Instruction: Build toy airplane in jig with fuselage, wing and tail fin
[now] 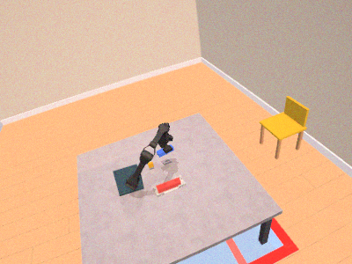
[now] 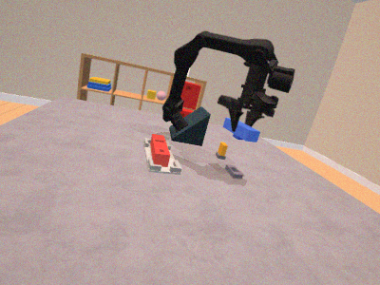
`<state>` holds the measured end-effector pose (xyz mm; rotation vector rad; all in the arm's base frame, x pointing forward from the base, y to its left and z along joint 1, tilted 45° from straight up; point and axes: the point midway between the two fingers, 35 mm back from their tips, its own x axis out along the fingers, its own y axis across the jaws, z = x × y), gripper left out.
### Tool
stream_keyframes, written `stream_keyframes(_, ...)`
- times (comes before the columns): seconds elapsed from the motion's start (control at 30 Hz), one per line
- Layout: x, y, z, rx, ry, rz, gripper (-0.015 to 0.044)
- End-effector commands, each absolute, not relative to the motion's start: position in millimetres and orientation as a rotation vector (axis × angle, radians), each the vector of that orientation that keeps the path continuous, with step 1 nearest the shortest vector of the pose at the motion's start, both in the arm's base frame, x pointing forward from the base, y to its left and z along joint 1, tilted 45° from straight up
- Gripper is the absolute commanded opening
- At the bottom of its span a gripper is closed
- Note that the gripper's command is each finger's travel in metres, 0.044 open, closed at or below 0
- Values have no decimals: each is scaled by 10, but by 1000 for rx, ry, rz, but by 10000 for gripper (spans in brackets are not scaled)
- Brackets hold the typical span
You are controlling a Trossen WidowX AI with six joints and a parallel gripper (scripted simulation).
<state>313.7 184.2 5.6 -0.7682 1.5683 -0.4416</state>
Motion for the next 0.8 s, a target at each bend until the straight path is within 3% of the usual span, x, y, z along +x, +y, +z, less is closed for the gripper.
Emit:
stream_keyframes(0.0, 3153, 1766, 184, -816, 1580, -382, 0)
stream_keyframes(0.77, 3094, 1217, 647, -1099, 1676, -61, 0)
